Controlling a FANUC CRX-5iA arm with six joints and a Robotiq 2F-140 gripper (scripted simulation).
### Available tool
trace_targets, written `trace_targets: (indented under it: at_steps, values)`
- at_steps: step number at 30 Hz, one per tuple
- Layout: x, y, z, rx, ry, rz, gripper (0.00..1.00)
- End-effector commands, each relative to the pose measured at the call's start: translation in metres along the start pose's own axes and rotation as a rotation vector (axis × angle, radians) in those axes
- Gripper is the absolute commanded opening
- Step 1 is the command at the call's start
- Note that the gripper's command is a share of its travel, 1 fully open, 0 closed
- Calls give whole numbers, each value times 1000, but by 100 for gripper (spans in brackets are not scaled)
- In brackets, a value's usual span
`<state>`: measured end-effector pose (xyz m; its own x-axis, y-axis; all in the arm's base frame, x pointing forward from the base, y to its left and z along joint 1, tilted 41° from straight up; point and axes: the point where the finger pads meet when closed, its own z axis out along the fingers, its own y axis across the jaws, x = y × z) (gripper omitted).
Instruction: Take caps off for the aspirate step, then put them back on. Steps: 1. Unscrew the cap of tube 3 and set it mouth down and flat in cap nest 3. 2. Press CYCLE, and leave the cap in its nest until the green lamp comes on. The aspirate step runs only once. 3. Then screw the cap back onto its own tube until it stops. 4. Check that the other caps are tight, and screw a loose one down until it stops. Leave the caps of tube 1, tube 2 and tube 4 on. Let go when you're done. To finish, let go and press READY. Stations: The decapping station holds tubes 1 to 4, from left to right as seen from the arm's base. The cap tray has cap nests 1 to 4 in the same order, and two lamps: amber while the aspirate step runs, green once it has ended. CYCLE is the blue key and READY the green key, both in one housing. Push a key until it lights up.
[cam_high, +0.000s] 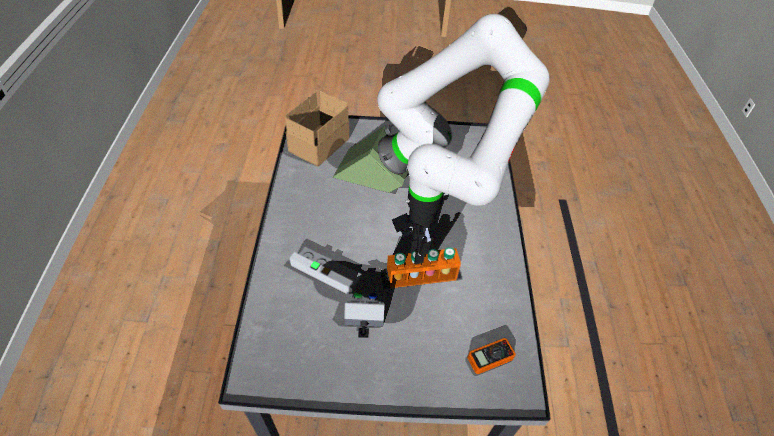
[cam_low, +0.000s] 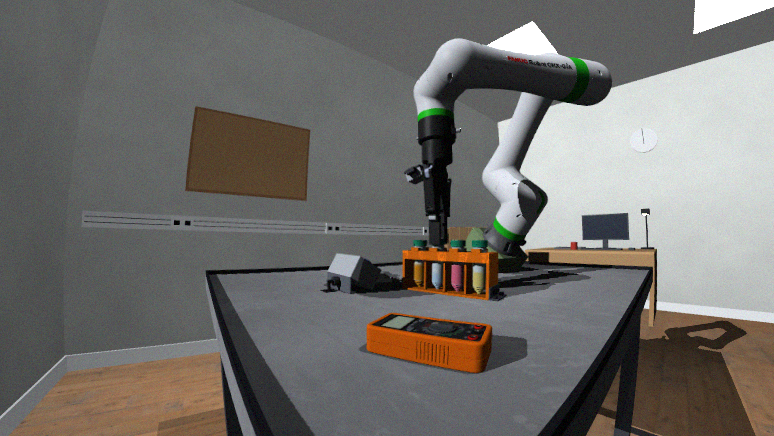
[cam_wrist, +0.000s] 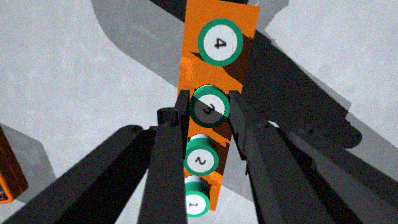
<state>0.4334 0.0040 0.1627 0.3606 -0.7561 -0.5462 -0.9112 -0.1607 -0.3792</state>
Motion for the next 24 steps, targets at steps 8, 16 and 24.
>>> trace_targets:
  at_steps: [8,16,24]
  values:
    - [0,0,-1,-2,5,365,30]
    - [0,0,-1,-1,5,517,30]
    - [0,0,1,-1,5,517,41]
